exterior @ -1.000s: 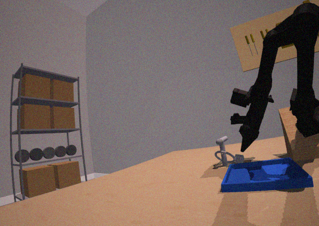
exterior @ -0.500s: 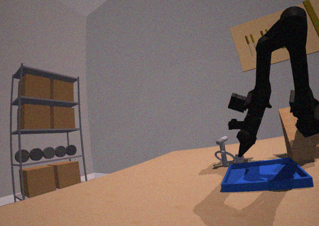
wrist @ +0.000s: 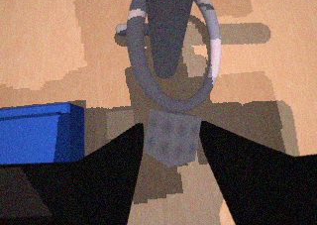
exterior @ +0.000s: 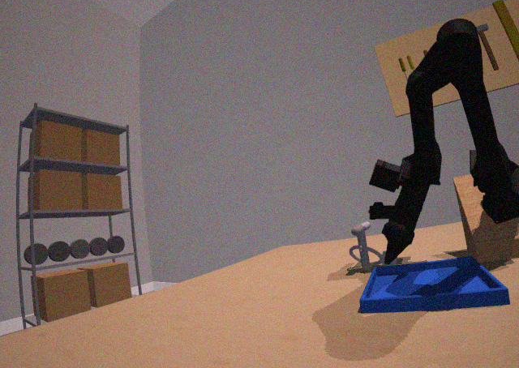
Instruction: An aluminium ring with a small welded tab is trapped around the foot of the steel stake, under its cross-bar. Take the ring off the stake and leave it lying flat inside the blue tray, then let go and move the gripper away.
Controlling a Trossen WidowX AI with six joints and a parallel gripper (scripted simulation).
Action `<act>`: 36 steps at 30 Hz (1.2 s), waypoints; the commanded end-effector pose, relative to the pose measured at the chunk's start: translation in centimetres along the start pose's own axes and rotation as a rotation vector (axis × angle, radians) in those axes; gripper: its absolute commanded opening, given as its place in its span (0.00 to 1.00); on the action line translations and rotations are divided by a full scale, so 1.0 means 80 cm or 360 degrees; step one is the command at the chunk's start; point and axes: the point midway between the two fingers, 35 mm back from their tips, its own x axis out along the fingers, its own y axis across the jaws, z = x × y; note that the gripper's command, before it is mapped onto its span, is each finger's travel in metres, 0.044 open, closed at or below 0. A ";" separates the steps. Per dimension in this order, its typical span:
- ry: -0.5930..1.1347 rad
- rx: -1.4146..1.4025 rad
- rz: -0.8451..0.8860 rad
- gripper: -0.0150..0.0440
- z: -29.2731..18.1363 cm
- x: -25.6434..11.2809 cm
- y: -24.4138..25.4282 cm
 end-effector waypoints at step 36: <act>0.0000 0.0002 -0.0004 0.25 0.008 -0.013 -0.001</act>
